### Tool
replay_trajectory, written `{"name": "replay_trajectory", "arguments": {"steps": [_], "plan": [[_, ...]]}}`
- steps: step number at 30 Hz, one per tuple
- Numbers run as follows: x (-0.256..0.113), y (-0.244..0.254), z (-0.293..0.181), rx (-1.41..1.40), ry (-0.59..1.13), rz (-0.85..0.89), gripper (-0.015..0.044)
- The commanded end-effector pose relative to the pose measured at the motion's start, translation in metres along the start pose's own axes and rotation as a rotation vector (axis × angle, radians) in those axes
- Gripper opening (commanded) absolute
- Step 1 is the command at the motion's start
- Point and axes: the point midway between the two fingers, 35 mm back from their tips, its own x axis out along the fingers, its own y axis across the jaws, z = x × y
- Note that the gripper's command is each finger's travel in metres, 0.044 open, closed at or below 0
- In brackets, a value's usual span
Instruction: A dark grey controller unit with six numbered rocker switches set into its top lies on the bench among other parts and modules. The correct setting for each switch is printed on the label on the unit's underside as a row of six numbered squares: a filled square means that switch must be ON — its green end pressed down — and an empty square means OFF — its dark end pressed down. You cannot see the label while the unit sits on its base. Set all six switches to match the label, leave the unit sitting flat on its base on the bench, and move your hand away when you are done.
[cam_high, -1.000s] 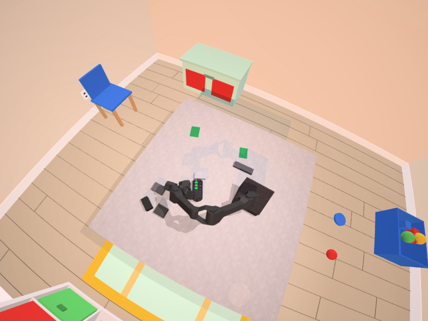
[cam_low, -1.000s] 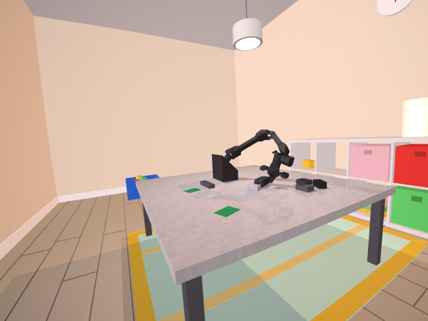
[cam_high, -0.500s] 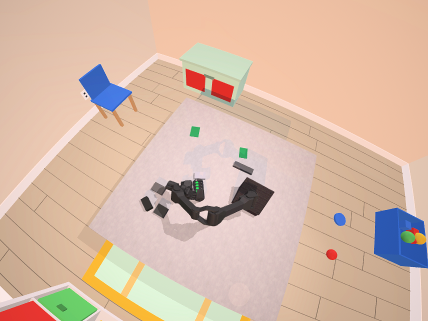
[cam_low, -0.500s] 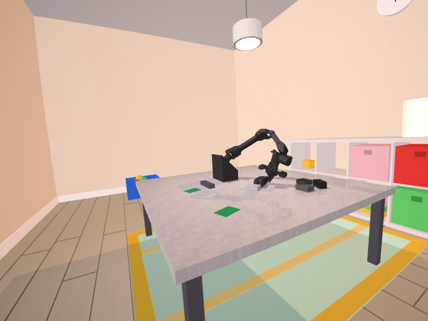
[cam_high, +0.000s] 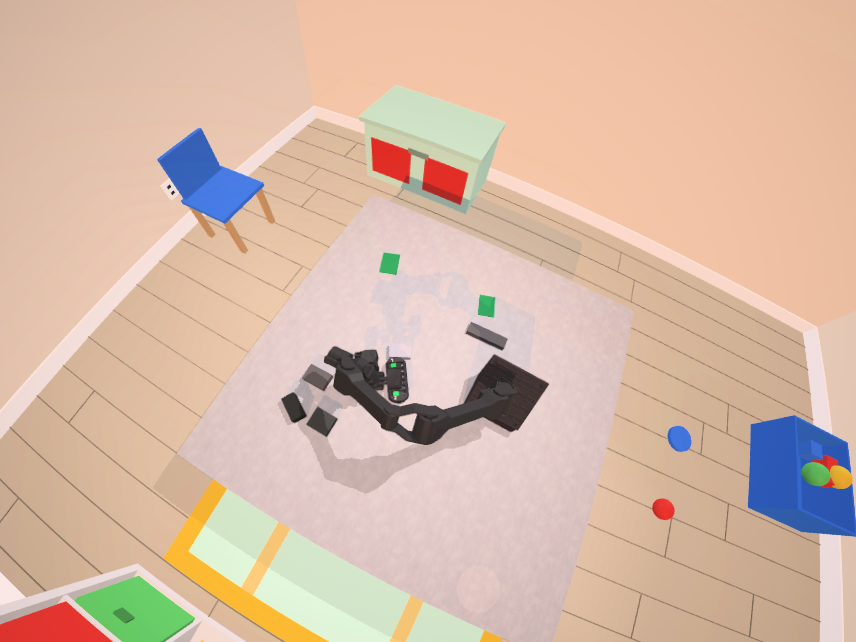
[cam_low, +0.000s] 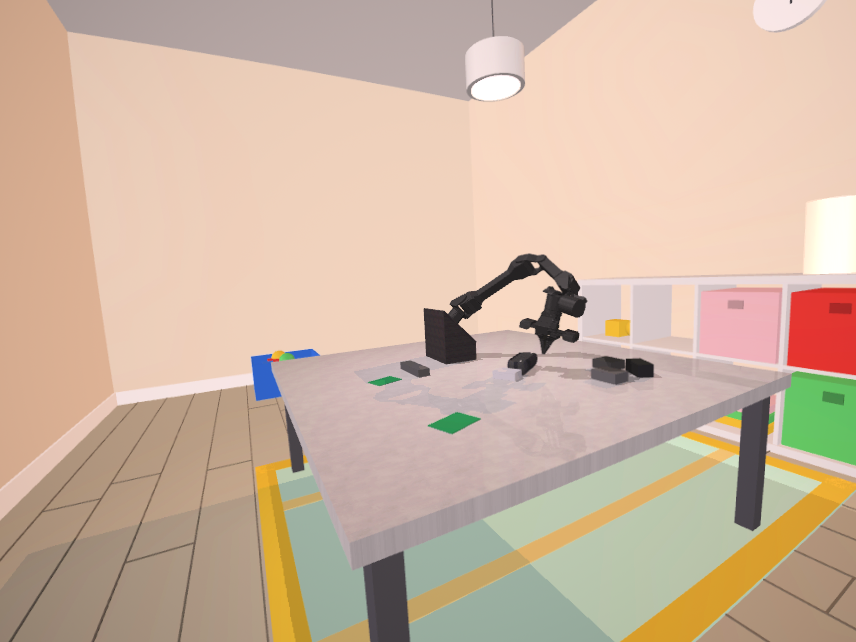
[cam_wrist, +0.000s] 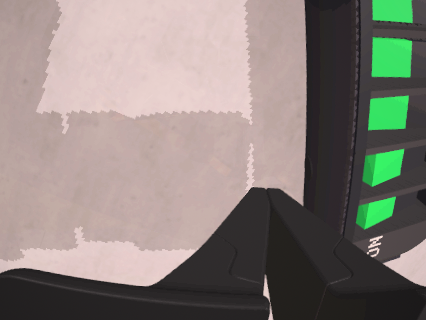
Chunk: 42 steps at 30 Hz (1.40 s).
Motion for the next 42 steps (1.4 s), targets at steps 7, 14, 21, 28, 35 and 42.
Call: {"name": "replay_trajectory", "arguments": {"steps": [7,14,21,28,35,42], "plan": [[0.008,-0.034,0.052,-0.023,0.022,0.184,0.0000],[0.014,-0.065,0.077,-0.051,0.018,0.318,0.0000],[0.020,-0.100,0.089,-0.068,0.000,0.438,0.0000],[0.024,-0.120,0.092,-0.117,-0.014,0.521,0.0000],[0.024,-0.120,0.092,-0.117,-0.014,0.521,0.0000],[0.013,-0.102,0.076,-0.109,-0.017,0.418,0.0000]]}}
